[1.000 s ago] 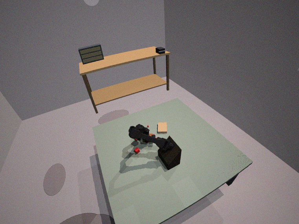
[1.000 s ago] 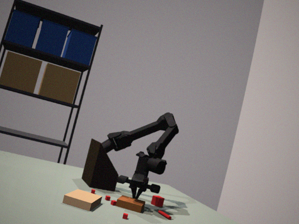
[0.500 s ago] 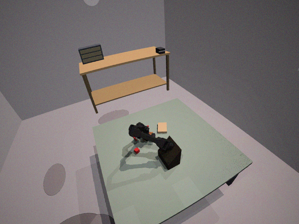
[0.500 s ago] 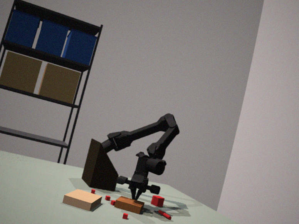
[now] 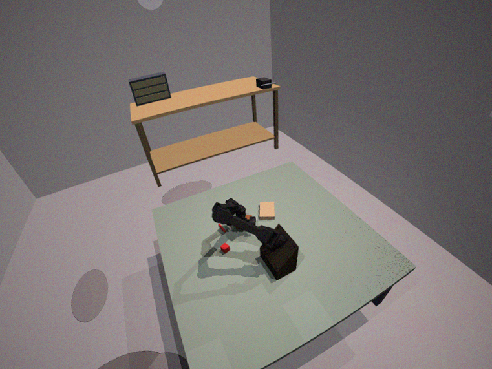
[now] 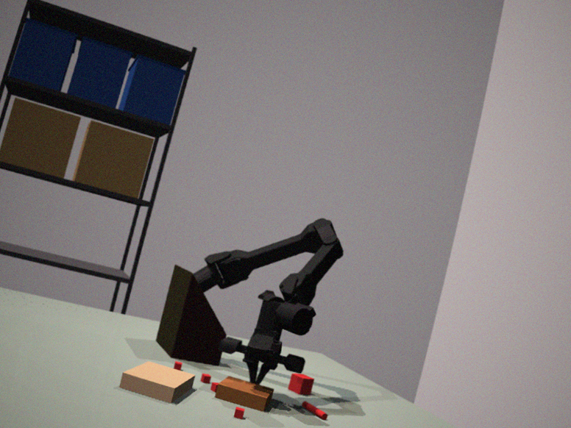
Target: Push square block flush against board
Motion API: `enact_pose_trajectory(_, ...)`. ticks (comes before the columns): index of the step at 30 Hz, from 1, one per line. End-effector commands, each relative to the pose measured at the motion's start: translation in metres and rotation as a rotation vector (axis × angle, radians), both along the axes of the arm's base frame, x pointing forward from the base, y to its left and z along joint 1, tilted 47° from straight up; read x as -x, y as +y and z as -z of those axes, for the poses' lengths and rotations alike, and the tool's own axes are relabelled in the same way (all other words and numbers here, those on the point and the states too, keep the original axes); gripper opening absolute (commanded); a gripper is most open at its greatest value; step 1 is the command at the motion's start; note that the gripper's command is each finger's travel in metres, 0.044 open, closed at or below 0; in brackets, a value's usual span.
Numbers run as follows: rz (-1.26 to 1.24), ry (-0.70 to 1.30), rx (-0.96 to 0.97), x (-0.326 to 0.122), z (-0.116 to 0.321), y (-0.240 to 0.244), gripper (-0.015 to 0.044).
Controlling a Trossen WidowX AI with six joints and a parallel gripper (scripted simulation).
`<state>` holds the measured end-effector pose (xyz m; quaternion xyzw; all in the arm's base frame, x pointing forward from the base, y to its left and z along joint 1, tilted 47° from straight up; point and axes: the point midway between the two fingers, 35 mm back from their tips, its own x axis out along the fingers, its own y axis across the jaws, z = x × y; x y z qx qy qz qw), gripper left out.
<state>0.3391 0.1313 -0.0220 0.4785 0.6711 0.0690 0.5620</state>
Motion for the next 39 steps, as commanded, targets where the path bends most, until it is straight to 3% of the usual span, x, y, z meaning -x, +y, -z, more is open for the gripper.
enact_pose_trajectory(1,-0.003,-0.004,0.000,-0.006,0.003,-0.004,0.0000)
enact_pose_trajectory(17,-0.002,-0.006,-0.002,-0.026,0.015,-0.018,0.0000)
enact_pose_trajectory(39,-0.002,-0.004,-0.003,-0.001,0.003,-0.003,0.0000)
